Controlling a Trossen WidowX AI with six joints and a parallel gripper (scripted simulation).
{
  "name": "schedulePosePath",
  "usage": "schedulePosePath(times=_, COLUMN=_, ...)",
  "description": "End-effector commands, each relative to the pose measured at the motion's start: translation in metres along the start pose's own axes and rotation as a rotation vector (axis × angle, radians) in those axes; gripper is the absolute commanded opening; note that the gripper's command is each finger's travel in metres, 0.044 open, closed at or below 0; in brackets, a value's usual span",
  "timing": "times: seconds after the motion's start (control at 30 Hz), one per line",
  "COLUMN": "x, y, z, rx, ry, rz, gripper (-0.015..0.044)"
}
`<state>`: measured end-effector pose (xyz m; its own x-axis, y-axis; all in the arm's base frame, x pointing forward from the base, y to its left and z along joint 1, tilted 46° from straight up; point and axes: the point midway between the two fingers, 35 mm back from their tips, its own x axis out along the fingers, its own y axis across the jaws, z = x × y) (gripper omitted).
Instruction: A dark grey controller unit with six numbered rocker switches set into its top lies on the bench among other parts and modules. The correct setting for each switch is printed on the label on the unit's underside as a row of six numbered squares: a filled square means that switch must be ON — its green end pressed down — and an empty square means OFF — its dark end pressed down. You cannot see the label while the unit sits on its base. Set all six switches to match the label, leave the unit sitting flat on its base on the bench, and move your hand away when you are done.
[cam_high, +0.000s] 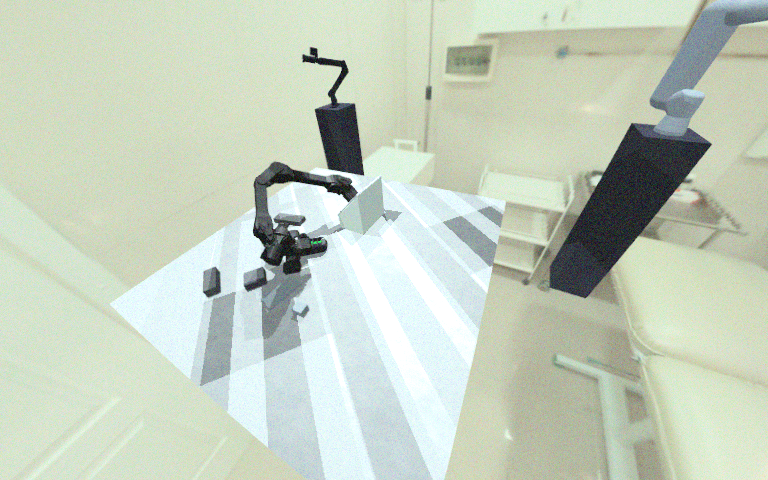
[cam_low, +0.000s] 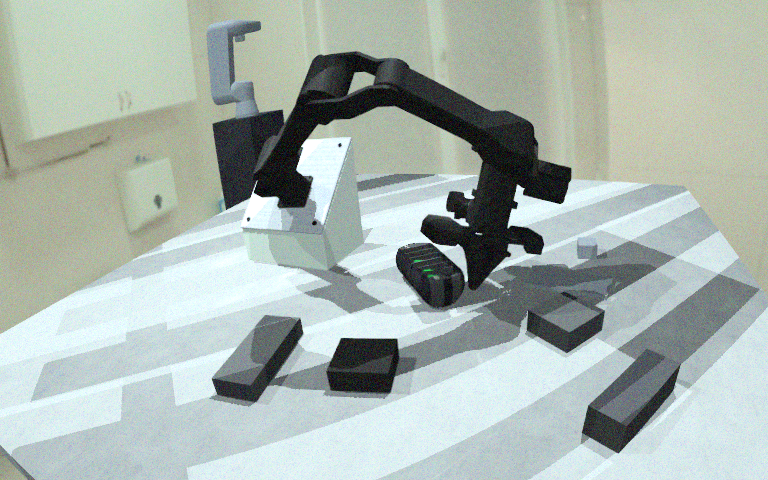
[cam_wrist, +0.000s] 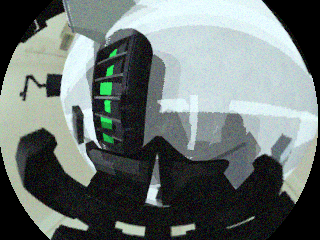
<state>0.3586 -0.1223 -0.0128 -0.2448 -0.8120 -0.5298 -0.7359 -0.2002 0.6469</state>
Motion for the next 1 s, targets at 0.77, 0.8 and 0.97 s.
schedulePosePath(times=0.77, x=0.004, y=0.009, z=0.000, rx=-0.009, ry=0.005, rz=0.003, gripper=0.0000)
schedulePosePath(times=0.8, x=0.004, y=0.010, z=0.000, rx=-0.009, ry=0.005, rz=0.003, gripper=0.0000)
schedulePosePath(times=0.97, x=0.005, y=0.012, z=0.000, rx=-0.009, ry=0.005, rz=0.003, gripper=0.0000)
